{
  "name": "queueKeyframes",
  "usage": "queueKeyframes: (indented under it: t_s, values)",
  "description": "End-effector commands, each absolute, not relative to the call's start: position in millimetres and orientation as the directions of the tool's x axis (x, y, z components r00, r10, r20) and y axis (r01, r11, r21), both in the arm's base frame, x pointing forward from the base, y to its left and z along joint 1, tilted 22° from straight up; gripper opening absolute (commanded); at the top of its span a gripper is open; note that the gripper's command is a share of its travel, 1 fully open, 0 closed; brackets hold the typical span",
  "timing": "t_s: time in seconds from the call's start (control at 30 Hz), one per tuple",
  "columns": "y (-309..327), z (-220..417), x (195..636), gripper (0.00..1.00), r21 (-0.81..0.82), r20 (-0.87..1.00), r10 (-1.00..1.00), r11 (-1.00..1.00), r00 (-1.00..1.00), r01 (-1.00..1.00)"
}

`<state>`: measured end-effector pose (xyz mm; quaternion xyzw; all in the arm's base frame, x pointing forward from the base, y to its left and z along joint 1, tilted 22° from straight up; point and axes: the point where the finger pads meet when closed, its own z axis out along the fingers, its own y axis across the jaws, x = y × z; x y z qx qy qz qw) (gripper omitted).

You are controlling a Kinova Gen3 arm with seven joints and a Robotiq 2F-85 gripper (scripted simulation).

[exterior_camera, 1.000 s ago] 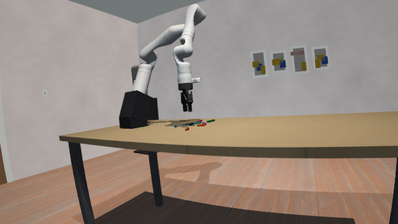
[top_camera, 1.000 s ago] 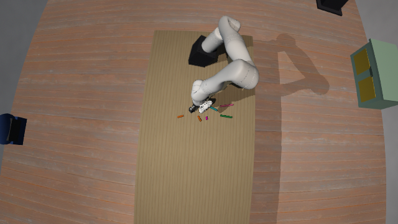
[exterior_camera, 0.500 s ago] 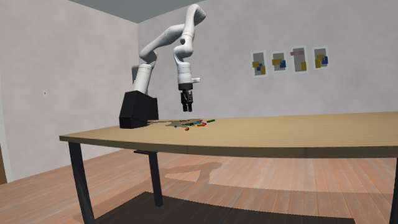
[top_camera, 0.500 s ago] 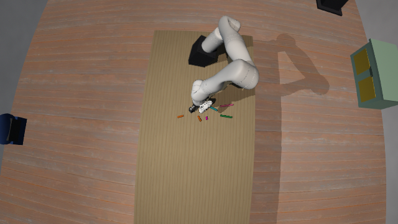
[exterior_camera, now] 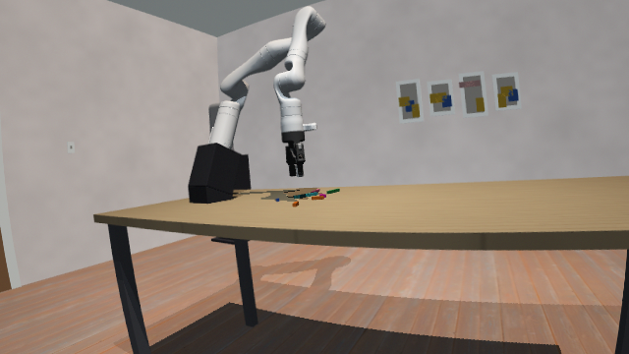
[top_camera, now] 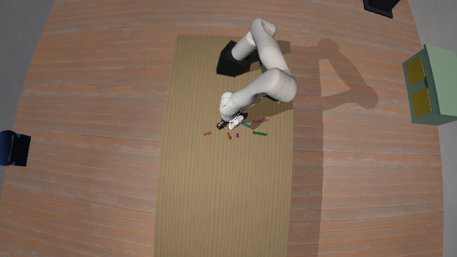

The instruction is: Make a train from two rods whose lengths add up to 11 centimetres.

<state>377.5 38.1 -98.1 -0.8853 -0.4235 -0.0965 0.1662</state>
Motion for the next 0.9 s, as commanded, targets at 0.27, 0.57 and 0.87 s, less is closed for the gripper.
queueKeyframes:
  t_s: [0.27, 0.57, 0.87]
  values:
    - [35, -100, 375, 1.0, -0.195, 0.314, 0.753, -0.545, 0.578, 0.815]
    - [36, -101, 368, 1.0, -0.116, 0.351, 0.878, -0.304, 0.325, 0.946]
    - [36, -103, 363, 1.0, 0.004, 0.369, 0.929, 0.039, -0.037, 0.999]
